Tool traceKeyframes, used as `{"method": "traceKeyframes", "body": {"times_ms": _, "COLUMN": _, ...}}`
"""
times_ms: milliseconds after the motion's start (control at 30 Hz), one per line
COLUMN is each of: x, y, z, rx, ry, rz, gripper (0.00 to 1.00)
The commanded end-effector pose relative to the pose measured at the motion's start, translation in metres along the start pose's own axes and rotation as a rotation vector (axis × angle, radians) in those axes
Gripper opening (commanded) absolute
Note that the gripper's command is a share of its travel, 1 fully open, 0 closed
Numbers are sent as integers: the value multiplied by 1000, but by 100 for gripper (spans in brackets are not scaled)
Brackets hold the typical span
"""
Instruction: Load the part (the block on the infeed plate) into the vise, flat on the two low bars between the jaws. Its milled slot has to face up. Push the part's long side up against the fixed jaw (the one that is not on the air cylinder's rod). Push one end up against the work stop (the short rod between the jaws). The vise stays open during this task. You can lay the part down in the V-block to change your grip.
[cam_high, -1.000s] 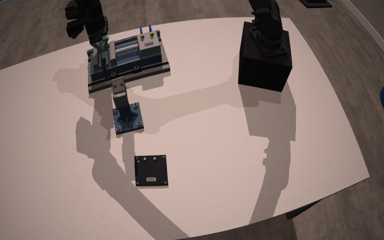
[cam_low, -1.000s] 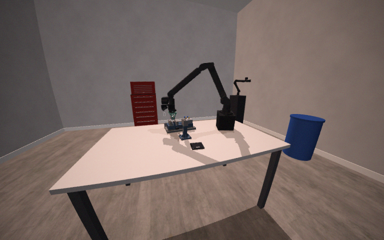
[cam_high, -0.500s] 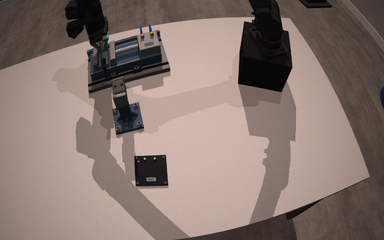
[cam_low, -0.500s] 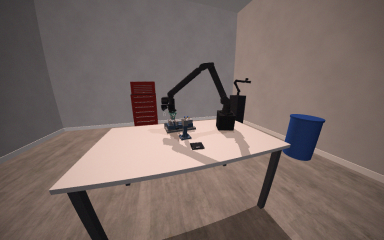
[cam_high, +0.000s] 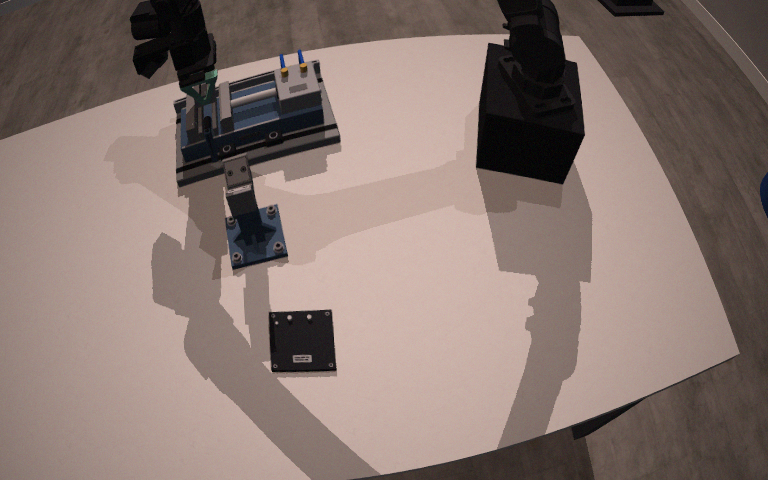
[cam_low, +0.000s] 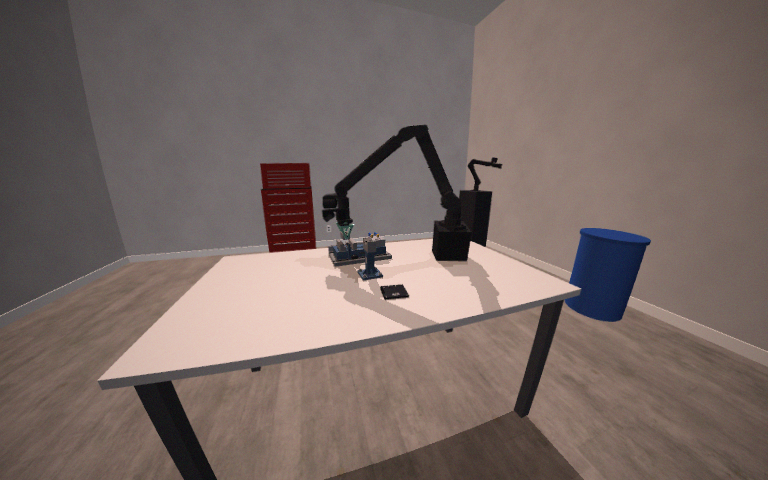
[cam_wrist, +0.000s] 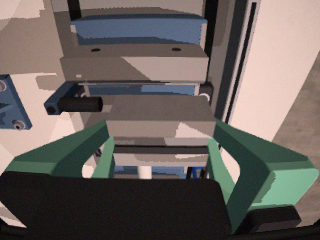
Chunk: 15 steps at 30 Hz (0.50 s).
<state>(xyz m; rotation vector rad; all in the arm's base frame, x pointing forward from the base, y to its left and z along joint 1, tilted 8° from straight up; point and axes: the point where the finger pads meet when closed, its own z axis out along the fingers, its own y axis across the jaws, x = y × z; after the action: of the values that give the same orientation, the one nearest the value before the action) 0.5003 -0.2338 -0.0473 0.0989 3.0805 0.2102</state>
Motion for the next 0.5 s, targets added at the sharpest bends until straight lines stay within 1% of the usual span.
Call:
{"method": "traceKeyframes", "body": {"times_ms": 0, "x": -35, "y": -4, "z": -21, "rx": 30, "ry": -71, "rz": -14, "gripper": 0}}
{"method": "traceKeyframes", "body": {"times_ms": 133, "x": -35, "y": -3, "z": -24, "rx": 31, "ry": -74, "rz": -15, "gripper": 0}}
{"method": "traceKeyframes", "body": {"times_ms": 267, "x": -35, "y": -4, "z": -19, "rx": 30, "ry": -70, "rz": -12, "gripper": 0}}
{"method": "traceKeyframes", "body": {"times_ms": 467, "x": -36, "y": -4, "z": -21, "rx": 31, "ry": -74, "rz": -14, "gripper": 0}}
